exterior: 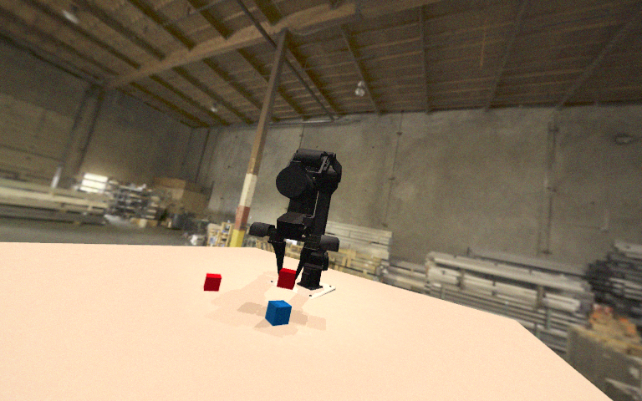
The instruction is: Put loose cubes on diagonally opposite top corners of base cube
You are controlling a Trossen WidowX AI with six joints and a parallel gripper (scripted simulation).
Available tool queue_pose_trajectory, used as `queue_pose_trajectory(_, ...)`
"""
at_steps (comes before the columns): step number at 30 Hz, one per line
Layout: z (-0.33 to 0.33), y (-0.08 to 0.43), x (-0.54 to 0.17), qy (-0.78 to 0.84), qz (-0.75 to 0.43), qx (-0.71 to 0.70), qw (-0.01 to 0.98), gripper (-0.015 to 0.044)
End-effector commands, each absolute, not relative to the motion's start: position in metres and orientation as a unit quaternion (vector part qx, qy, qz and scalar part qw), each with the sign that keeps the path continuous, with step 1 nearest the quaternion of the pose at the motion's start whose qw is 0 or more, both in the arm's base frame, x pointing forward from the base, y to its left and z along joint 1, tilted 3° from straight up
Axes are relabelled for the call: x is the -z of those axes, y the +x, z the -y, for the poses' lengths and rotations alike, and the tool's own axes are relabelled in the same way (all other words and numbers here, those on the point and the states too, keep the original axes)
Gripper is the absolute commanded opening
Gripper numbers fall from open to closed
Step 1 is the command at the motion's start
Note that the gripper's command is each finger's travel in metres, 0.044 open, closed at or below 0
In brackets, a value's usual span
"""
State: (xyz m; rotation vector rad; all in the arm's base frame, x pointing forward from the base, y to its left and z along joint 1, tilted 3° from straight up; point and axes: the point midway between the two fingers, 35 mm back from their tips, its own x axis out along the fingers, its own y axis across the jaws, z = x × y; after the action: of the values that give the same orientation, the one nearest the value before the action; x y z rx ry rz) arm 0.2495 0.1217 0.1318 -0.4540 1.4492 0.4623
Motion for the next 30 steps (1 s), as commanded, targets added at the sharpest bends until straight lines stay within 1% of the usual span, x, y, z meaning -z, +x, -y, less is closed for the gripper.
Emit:
queue_pose_trajectory(1,-0.122,0.248,-0.133,-0.201,-0.649,-0.204,0.705,0.0105)
queue_pose_trajectory(30,-0.122,0.251,-0.106,-0.198,-0.65,-0.201,0.706,0.0105)
